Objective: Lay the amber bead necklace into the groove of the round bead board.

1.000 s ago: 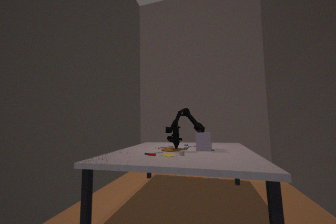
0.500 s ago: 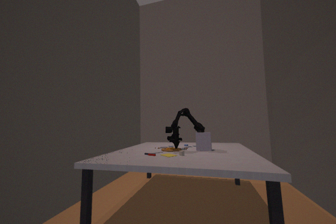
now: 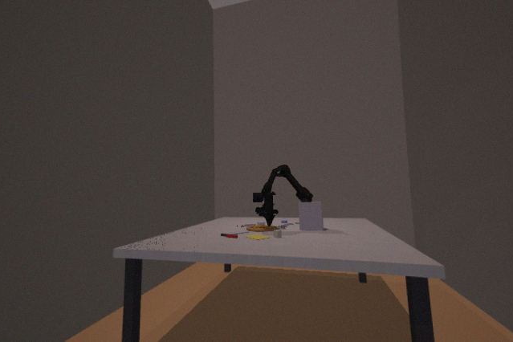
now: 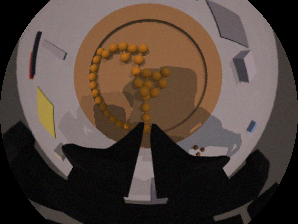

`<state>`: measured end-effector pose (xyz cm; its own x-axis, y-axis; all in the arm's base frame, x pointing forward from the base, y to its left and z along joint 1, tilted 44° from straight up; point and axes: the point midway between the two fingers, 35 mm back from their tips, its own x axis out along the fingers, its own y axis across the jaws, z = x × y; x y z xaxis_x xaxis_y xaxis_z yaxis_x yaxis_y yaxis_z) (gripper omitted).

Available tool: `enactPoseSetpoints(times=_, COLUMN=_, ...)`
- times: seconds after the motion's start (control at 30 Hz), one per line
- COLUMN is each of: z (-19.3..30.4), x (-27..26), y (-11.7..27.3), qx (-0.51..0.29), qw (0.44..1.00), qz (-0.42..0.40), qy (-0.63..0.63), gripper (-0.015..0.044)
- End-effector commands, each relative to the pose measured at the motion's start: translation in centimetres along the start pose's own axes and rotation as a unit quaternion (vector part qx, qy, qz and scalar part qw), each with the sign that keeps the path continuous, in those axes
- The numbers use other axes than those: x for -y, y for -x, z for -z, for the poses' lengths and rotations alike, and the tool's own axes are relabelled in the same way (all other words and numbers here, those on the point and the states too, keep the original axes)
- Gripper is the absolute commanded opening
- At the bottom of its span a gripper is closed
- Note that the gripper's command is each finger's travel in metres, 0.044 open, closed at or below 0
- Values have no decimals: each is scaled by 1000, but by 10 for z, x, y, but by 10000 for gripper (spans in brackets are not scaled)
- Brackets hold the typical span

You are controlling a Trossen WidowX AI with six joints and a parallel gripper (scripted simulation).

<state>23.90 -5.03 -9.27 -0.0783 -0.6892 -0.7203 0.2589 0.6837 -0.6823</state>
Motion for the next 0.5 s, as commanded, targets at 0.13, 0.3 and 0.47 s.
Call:
enactPoseSetpoints(times=0.13, z=11, x=10, y=1, qx=-1, qw=1000, qz=1, qy=-1, gripper=0)
enactPoseSetpoints(times=0.3, z=11, x=10, y=1, qx=-1, qw=1000, qz=1, qy=-1, gripper=0)
enactPoseSetpoints(times=0.47, z=11, x=10, y=-3, qx=-1, qw=1000, qz=1, qy=-1, gripper=0)
